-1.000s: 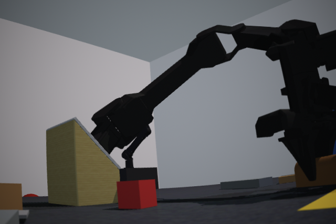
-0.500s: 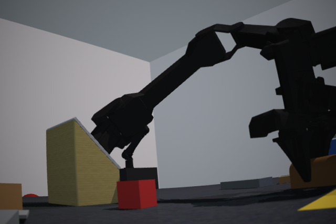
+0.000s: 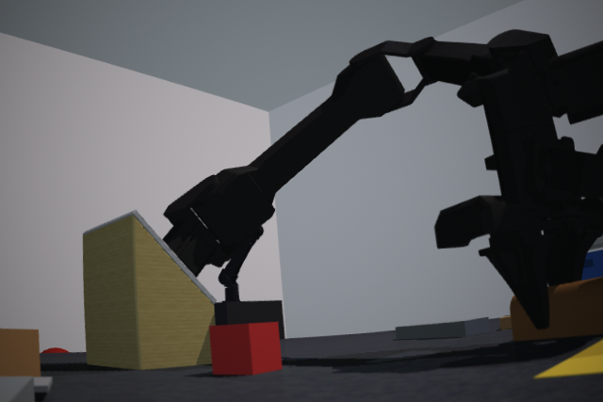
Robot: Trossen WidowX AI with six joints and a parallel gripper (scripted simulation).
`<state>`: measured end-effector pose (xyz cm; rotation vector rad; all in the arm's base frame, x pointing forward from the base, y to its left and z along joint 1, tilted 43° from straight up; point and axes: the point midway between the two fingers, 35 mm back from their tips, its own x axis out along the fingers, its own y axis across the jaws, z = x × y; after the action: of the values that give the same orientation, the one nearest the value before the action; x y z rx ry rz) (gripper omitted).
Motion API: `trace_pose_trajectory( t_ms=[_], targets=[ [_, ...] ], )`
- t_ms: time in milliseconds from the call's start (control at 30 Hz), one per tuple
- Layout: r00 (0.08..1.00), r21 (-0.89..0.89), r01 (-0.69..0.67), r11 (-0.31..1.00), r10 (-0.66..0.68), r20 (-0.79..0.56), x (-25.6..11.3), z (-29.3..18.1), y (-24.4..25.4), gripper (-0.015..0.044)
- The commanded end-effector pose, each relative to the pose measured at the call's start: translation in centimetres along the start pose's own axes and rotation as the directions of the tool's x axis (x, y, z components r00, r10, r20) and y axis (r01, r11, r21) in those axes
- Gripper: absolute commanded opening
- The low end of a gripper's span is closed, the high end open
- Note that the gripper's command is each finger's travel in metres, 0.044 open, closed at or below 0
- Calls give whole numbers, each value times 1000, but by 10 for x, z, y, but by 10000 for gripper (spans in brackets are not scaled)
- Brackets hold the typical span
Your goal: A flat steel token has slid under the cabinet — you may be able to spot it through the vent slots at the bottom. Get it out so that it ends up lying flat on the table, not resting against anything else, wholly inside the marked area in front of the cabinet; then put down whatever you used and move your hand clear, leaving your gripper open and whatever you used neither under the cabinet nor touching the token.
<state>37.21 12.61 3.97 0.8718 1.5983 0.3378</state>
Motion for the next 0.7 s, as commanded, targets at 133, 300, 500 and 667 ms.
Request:
trace_pose_trajectory(
  t_ms=[133,300,500,667],
  targets=[
    [1000,8,12,1000,-12,2,1,0,-12,0],
    [1000,8,13,1000,-13,1,1,0,-16,0],
    [1000,8,13,1000,-13,1,1,0,-21,0],
    [1000,8,13,1000,-13,1,1,0,-25,0]
  ],
)
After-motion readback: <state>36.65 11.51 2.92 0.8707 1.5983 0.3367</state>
